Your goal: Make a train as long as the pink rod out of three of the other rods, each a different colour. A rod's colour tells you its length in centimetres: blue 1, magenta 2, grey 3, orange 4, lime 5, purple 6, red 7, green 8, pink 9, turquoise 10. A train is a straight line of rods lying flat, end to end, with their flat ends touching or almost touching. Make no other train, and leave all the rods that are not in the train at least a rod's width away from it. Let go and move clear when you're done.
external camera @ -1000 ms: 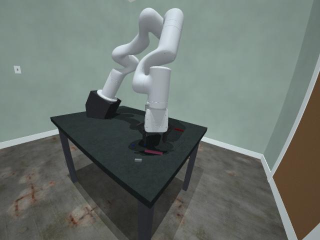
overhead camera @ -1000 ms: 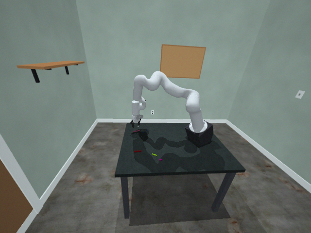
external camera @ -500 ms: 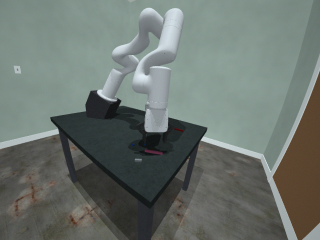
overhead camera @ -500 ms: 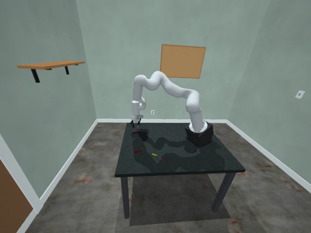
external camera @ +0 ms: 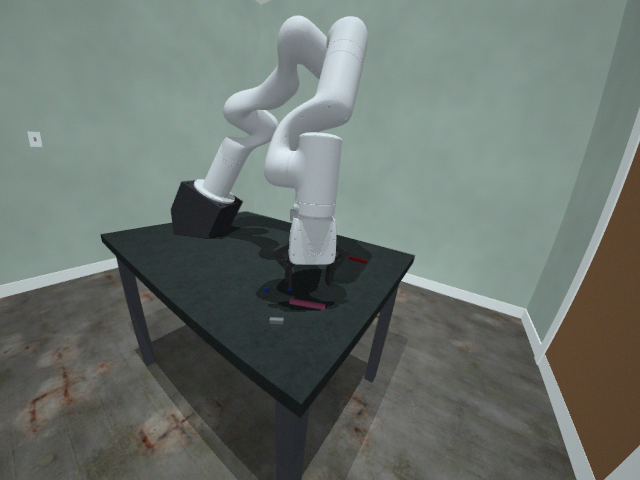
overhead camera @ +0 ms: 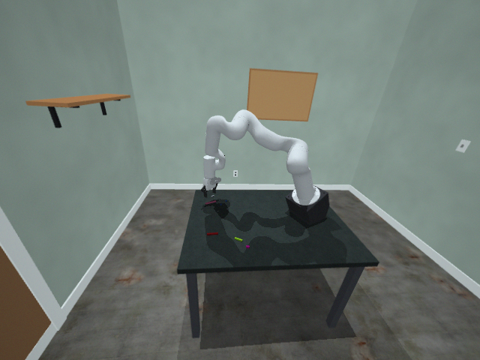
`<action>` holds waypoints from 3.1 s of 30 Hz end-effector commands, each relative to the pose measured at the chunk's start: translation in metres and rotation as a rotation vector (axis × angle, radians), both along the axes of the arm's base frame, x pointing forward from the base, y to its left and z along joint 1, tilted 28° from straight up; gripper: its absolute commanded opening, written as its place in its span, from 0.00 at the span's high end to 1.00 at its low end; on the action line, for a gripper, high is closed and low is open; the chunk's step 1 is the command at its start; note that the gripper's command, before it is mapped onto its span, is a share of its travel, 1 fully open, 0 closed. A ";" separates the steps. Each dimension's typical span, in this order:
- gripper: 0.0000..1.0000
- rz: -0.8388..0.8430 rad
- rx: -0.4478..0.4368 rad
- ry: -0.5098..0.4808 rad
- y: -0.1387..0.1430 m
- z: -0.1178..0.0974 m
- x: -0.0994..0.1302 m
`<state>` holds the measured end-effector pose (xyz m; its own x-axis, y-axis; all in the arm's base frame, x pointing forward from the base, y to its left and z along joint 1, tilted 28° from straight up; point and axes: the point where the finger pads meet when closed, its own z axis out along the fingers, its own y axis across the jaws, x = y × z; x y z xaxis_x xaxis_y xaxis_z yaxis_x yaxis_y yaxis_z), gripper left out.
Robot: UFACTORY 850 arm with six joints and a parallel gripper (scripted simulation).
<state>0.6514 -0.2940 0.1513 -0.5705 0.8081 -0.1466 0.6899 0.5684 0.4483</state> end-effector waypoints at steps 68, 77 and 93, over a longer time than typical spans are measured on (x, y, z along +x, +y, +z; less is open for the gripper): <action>0.00 -0.692 0.350 0.121 0.383 -0.005 -0.147; 0.00 -0.692 0.350 0.121 0.383 -0.005 -0.147; 0.00 -0.692 0.350 0.121 0.383 -0.005 -0.147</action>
<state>0.5045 0.0885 0.1454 0.0844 0.9735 0.2128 0.8915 -0.1691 0.4203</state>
